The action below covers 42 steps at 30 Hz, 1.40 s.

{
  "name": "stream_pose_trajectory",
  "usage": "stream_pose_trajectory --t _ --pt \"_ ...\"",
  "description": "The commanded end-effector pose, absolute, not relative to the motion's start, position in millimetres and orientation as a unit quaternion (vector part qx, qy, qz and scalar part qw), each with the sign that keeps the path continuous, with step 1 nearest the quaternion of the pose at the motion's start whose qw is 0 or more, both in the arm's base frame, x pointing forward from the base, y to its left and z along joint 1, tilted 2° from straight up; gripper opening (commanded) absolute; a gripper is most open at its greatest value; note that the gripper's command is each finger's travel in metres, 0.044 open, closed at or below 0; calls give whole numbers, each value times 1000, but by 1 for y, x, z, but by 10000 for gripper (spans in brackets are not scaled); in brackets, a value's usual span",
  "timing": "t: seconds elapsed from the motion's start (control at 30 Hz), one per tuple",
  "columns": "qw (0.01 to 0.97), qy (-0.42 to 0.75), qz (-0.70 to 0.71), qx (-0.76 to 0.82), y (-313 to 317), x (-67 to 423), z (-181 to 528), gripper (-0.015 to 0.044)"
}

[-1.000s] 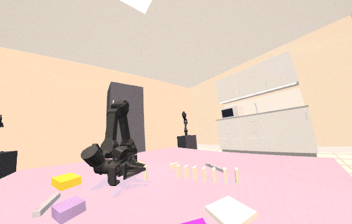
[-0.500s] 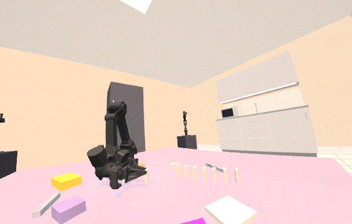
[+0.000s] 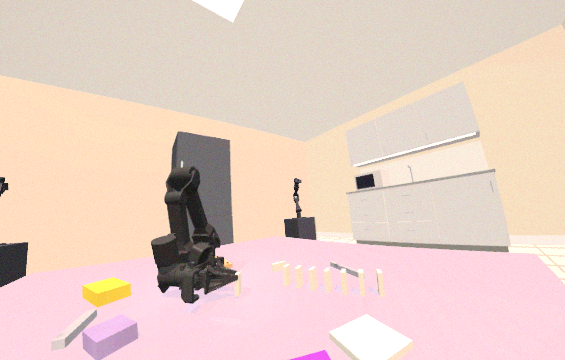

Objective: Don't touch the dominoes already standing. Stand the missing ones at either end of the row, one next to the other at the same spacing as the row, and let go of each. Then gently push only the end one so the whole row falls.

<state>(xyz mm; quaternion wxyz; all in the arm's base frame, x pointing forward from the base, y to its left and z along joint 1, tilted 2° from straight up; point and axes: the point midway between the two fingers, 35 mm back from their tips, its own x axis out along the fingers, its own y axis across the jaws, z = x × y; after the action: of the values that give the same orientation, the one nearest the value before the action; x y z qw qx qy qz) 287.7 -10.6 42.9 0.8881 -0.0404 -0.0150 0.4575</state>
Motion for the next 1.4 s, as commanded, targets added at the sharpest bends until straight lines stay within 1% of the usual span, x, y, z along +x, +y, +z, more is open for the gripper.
stream_pose_trajectory --t 0.0,0.3,0.7,0.73,0.87,1.1,1.23,1.37 --pt "889 -13 456 -37 -8 285 42 107" --pt "889 -13 456 -37 -8 285 42 107" --pt "889 -13 456 -37 -8 285 42 422" --pt "889 -13 456 -37 -8 285 42 440" --pt "889 -13 456 -37 -9 285 46 440" --pt "888 -15 458 -39 -10 284 88 440" --pt "889 -13 456 -38 -10 285 92 440" --pt "904 30 426 -25 -14 316 90 440"
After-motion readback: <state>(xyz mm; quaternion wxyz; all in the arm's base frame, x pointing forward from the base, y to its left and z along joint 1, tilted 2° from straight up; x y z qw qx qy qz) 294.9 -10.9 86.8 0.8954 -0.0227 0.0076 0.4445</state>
